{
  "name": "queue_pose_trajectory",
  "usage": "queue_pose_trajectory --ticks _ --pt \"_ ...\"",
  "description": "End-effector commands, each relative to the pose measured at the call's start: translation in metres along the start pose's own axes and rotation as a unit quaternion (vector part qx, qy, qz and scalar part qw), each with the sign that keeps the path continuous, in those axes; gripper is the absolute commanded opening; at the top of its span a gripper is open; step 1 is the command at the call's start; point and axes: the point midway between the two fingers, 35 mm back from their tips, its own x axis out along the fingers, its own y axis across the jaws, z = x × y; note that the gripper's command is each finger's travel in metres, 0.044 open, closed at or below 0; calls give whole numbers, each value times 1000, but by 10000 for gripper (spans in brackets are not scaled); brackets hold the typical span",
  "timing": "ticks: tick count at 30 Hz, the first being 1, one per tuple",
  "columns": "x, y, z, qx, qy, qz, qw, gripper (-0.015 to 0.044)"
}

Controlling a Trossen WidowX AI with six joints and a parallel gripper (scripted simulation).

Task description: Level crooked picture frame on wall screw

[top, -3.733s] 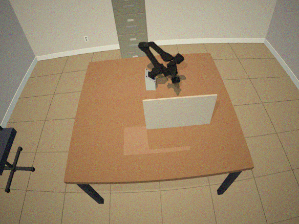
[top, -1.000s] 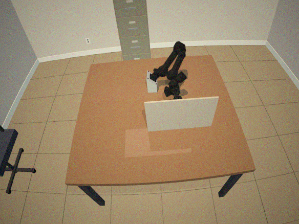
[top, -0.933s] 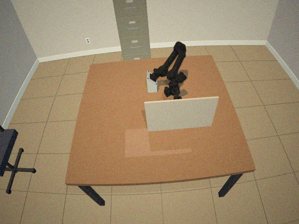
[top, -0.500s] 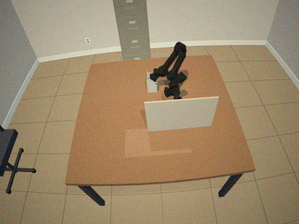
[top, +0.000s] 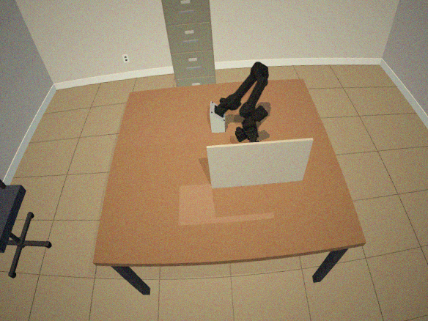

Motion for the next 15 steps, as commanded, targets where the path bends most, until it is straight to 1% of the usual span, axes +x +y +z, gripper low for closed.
queue_pose_trajectory --ticks 1,10,15 --pt "9 1 -3 3 4 1 1000 260" --pt "23 1 -2 3 4 2 1000 260" --pt "24 1 -2 3 4 2 1000 260"
